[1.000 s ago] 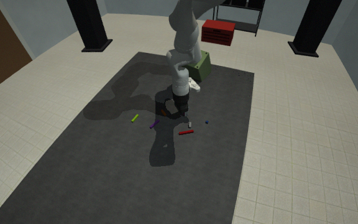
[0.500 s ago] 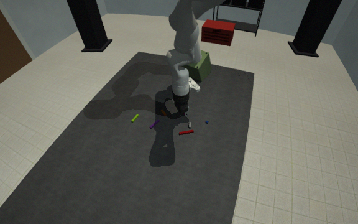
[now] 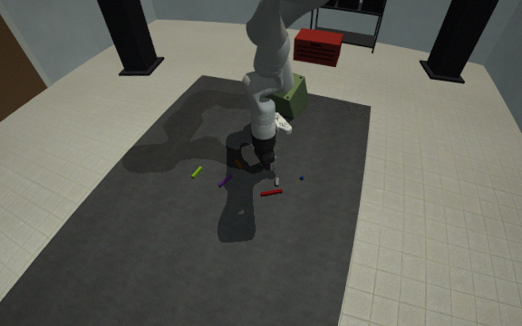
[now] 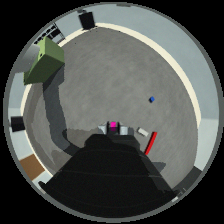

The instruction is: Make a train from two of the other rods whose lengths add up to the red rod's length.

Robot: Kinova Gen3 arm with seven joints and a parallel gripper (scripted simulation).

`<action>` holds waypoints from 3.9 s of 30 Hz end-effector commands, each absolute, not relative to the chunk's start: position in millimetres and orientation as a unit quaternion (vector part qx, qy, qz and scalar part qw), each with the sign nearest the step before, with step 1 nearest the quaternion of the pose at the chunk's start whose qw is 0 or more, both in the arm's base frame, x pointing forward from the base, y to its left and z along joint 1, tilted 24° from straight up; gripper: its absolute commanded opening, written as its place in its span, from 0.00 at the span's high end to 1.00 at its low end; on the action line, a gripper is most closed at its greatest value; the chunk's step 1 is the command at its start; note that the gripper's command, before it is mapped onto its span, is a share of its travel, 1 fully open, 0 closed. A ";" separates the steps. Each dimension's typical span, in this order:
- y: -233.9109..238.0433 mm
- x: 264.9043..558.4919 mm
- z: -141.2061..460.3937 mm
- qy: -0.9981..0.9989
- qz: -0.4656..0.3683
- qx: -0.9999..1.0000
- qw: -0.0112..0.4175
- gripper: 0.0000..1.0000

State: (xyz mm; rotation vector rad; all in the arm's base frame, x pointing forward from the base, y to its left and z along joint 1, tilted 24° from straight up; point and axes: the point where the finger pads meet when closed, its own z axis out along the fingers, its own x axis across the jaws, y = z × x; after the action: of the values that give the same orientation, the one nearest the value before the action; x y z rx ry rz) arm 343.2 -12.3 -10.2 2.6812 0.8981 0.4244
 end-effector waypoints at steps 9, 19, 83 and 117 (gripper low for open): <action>-12.0 343.1 -9.5 0.311 0.147 0.928 0.141 0.46; -9.6 338.0 3.5 0.311 0.147 0.928 0.141 0.46; 1.5 312.6 73.0 0.296 0.149 0.933 0.138 0.00; -52.6 355.7 85.2 -0.076 0.181 0.978 0.069 0.00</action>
State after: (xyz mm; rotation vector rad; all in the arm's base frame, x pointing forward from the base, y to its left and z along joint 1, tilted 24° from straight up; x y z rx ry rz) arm 351.2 -33.8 82.3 2.9386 -0.1059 0.5331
